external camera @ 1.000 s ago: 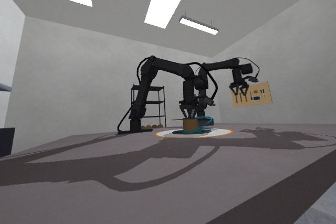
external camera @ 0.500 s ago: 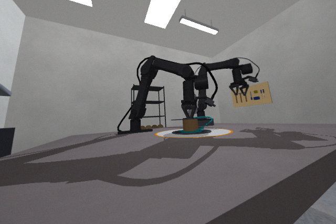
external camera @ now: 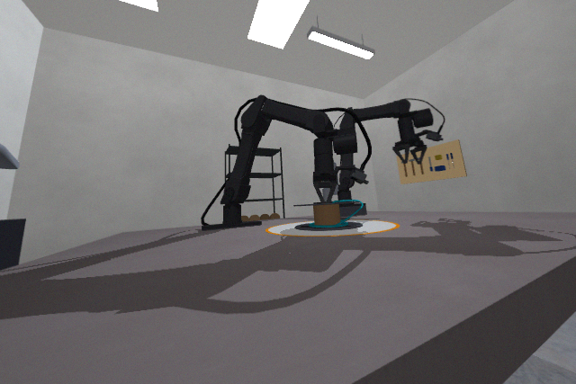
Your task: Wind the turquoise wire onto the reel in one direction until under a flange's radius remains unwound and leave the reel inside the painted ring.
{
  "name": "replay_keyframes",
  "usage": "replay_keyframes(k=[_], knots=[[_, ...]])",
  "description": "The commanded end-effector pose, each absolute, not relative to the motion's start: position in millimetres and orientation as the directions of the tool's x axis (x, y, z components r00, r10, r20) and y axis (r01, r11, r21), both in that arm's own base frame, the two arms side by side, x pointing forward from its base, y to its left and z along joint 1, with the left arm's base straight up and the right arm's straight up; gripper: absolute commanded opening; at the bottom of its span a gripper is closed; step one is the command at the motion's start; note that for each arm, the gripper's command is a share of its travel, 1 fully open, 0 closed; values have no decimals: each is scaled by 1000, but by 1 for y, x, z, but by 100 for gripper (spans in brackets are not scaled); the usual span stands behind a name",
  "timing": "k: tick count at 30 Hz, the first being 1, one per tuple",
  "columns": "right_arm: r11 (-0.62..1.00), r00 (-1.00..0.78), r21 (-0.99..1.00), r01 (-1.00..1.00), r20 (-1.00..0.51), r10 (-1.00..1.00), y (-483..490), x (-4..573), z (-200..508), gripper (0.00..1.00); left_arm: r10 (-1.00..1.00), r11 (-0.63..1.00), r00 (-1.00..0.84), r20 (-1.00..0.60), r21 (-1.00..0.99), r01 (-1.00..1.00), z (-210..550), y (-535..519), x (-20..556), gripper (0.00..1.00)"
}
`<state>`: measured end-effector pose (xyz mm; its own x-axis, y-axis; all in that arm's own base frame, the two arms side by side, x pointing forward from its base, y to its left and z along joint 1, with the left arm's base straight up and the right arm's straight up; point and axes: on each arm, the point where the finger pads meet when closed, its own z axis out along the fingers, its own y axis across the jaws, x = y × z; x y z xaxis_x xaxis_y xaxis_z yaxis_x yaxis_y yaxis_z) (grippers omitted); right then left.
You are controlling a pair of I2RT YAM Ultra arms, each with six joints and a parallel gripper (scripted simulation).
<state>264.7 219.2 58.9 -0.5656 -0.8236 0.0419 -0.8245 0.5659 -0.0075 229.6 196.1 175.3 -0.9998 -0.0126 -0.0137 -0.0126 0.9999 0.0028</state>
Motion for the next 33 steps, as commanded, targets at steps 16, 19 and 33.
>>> replay_keyframes(k=[16, 19, 33], knots=[[551, -551, 0, -835, 0, -835, 226, 268, 66, 8, -6, 999, -998, -56, 46, -9, 193, 197, 235, 100], [551, -551, 0, -835, 0, -835, 226, 268, 66, 13, -6, 999, -998, -56, 46, -9, 193, 197, 235, 100], [551, -551, 0, -835, 0, -835, 226, 269, 73, 20, -6, 999, -998, -56, 46, -9, 193, 197, 235, 100]])
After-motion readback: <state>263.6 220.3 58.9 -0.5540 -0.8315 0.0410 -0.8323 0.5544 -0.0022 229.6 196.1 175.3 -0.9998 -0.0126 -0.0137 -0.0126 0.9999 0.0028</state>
